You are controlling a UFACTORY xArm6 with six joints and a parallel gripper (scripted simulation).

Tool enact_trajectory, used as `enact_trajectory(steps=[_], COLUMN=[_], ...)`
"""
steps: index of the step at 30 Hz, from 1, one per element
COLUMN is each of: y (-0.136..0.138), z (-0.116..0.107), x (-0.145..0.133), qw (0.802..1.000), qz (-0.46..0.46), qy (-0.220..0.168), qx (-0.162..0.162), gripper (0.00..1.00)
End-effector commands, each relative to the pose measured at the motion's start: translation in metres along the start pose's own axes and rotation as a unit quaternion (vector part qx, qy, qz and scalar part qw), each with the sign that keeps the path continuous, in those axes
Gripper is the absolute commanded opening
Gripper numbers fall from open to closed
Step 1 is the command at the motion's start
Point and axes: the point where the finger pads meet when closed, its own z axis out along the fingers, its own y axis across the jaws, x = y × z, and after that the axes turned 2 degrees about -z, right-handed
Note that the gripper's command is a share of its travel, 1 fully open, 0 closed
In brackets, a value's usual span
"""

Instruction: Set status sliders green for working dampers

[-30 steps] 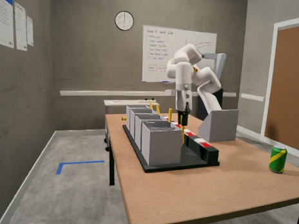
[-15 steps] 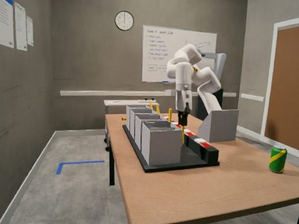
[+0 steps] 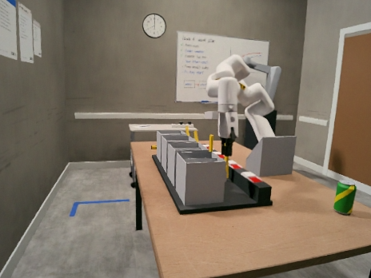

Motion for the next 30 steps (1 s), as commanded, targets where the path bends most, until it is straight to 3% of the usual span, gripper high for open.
enact_trajectory(steps=[1,30], y=[-0.0007,0.0013], z=[-0.0022,-0.0022], x=[0.0012,0.0011], qw=[1.0,1.0], qz=[0.0,0.0], qy=[0.002,0.002], qx=[0.002,0.012], gripper=[0.19,0.19])
